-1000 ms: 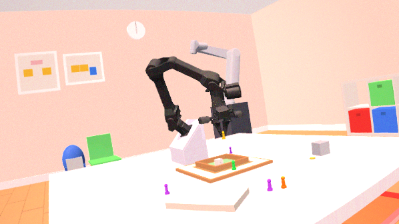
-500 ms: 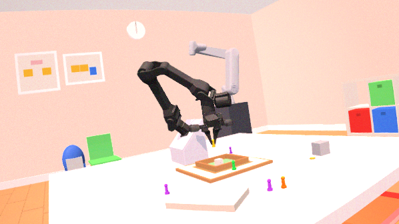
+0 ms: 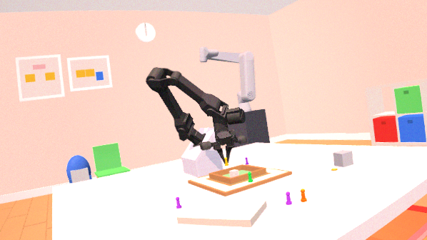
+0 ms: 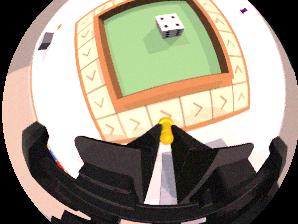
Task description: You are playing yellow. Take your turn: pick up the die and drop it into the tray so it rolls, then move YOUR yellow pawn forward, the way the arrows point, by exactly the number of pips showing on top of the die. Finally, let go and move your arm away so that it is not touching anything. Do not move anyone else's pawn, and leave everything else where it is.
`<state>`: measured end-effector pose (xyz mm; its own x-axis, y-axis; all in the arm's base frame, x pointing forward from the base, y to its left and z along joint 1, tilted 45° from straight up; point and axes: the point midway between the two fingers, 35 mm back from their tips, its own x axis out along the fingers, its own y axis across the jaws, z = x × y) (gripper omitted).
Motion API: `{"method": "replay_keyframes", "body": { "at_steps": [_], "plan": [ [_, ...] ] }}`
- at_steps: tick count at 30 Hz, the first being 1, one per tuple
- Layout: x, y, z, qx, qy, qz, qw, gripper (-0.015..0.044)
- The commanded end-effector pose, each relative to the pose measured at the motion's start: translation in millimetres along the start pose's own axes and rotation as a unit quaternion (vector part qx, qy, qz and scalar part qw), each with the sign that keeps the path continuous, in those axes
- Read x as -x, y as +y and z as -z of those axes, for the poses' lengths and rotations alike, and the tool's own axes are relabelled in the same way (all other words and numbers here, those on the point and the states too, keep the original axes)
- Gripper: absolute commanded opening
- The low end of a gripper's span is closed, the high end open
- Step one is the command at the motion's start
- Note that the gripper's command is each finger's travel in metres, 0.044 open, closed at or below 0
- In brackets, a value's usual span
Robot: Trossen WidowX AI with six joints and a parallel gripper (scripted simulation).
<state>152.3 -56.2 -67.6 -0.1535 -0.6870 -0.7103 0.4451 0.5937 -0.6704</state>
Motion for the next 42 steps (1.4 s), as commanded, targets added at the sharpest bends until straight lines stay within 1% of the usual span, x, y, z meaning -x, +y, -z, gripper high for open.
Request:
{"method": "replay_keyframes", "body": {
  "at_steps": [1, 17, 27, 28, 31, 34, 37, 38, 42],
  "plan": [
    [-11, -2, 1, 0.004, 0.0, 0.004, 1.0, 0.0],
    [-29, -3, 2, 0.004, 0.0, 0.004, 1.0, 0.0],
    [-23, -1, 1, 0.0, 0.001, 0.002, 1.0, 0.0262],
    [-18, 0, 0, 0.001, 0.001, 0.001, 1.0, 0.0289],
    [16, 0, 0, 0.003, 0.0, 0.002, 1.0, 0.0368],
    [25, -1, 1, 0.004, 0.0, 0.003, 1.0, 0.044],
    [28, -1, 0, 0.009, 0.0, 0.003, 1.0, 0.044],
    [36, -1, -2, 0.026, 0.0, 0.002, 1.0, 0.044],
    [98, -15, -14, 0.15, 0.001, 0.002, 0.989, 0.044]
  ]
}}
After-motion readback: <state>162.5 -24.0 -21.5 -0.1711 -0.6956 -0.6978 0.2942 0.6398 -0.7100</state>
